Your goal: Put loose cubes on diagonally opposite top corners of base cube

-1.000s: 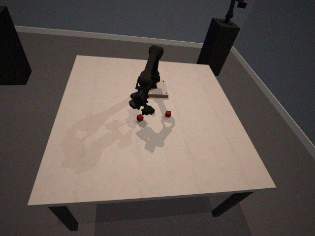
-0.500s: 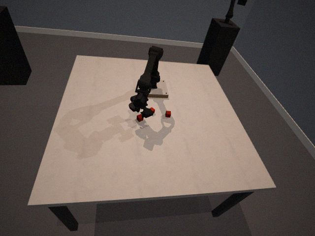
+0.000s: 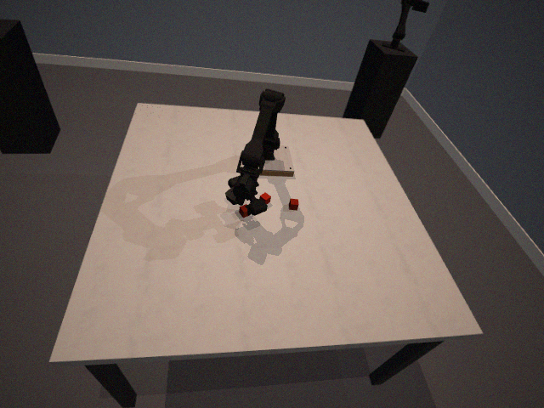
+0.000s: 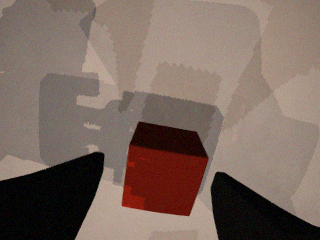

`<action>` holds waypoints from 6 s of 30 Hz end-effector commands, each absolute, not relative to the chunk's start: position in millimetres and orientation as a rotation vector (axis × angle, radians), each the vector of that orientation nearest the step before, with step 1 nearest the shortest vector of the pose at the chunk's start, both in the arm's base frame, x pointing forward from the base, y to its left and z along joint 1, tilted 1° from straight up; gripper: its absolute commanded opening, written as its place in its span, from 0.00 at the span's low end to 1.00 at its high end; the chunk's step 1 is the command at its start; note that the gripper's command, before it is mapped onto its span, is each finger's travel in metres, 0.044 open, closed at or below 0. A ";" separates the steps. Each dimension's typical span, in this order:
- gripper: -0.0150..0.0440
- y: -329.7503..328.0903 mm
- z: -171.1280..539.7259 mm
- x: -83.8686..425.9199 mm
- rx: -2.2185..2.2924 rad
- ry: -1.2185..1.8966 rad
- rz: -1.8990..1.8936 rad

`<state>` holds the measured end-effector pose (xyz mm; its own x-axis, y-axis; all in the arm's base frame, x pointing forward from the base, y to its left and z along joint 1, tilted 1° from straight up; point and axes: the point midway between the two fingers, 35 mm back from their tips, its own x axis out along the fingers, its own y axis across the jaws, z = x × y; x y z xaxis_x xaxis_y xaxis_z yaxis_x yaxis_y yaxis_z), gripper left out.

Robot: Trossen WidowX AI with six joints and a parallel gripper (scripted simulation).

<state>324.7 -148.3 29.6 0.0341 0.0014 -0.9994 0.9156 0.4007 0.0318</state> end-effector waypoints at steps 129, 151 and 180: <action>0.43 48.3 85.3 281.8 -0.453 1.492 0.470; 0.43 47.7 58.1 281.9 -0.458 1.491 0.474; 0.60 47.6 62.5 281.6 -0.456 1.493 0.472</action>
<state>281.7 47.7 57.7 0.0228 0.0176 -0.9996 -0.5603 0.8283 0.0018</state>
